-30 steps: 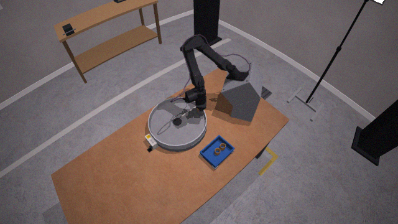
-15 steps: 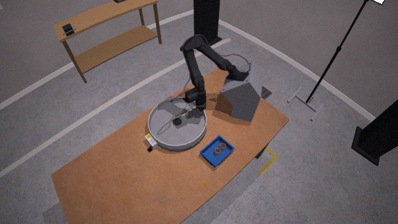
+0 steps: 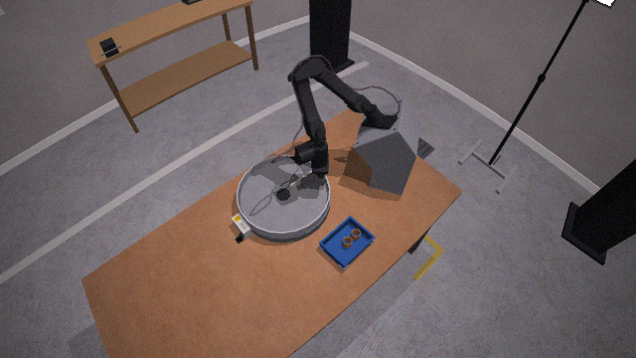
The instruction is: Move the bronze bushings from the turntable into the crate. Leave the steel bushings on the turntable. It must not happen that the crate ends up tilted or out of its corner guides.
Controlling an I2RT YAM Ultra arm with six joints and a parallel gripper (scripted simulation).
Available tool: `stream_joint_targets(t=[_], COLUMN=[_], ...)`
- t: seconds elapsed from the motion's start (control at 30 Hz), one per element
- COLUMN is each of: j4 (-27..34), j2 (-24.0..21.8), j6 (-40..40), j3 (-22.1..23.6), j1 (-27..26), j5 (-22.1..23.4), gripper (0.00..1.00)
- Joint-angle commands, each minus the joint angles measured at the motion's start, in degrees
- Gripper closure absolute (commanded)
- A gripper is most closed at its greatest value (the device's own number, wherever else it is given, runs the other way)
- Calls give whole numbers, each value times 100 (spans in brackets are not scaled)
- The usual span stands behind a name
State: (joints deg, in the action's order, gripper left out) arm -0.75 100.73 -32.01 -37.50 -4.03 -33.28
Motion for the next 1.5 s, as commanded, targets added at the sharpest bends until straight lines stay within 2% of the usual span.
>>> stream_joint_targets(t=[0.0, 1.1, 1.27, 1.47], j4=[43, 1, -98, -80], j2=[-212, -213, -218, -227], j6=[55, 54, 51, 54], j3=[-61, -55, 149, 49], j1=[34, 34, 33, 32], j5=[13, 9, 9, 4], gripper=[85, 85, 85, 85])
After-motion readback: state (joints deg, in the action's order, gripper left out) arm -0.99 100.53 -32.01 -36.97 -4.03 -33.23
